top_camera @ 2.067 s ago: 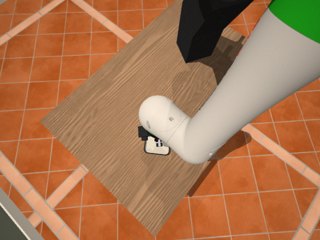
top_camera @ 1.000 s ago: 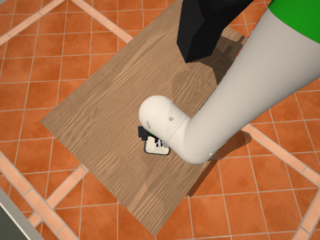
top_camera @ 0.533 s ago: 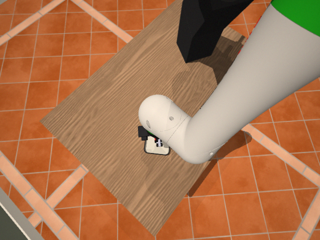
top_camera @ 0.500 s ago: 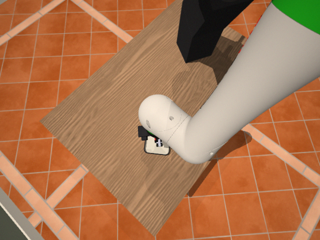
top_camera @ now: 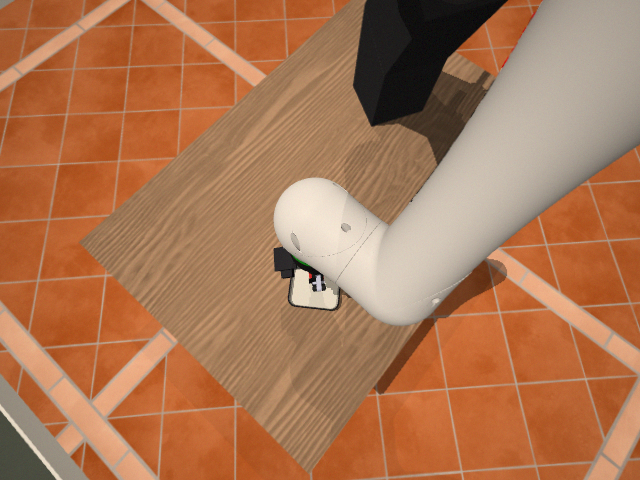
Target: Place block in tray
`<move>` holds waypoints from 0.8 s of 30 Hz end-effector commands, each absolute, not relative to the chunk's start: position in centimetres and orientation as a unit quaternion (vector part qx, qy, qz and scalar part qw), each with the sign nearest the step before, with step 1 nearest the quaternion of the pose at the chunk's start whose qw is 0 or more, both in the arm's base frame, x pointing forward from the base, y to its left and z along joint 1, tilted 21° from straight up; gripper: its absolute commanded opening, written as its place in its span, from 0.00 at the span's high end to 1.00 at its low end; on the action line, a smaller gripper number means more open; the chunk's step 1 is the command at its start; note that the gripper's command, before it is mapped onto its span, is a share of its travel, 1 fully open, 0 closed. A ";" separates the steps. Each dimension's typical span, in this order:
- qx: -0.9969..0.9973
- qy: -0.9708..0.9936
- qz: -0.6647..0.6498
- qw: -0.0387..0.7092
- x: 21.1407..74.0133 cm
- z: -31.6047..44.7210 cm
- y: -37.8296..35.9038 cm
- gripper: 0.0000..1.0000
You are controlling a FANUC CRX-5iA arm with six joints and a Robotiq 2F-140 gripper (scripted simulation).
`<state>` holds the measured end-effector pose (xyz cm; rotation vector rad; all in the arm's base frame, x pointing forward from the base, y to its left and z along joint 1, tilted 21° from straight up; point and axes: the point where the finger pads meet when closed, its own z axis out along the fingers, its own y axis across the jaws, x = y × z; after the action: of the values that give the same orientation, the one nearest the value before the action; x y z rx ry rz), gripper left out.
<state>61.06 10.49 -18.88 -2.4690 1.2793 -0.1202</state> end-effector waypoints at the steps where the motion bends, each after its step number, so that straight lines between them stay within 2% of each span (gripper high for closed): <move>1: -0.873 0.452 -0.043 0.178 60.9 -17.9 10.2 0.63; 19: -0.873 0.452 -0.043 0.178 60.6 -17.2 10.0 0.63; 21: -0.873 0.452 -0.043 0.178 59.3 -17.5 10.0 0.63; 24: -0.873 0.453 -0.044 0.176 53.1 -19.0 9.7 0.63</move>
<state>59.22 9.93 -17.62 -2.4705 1.2806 -0.1193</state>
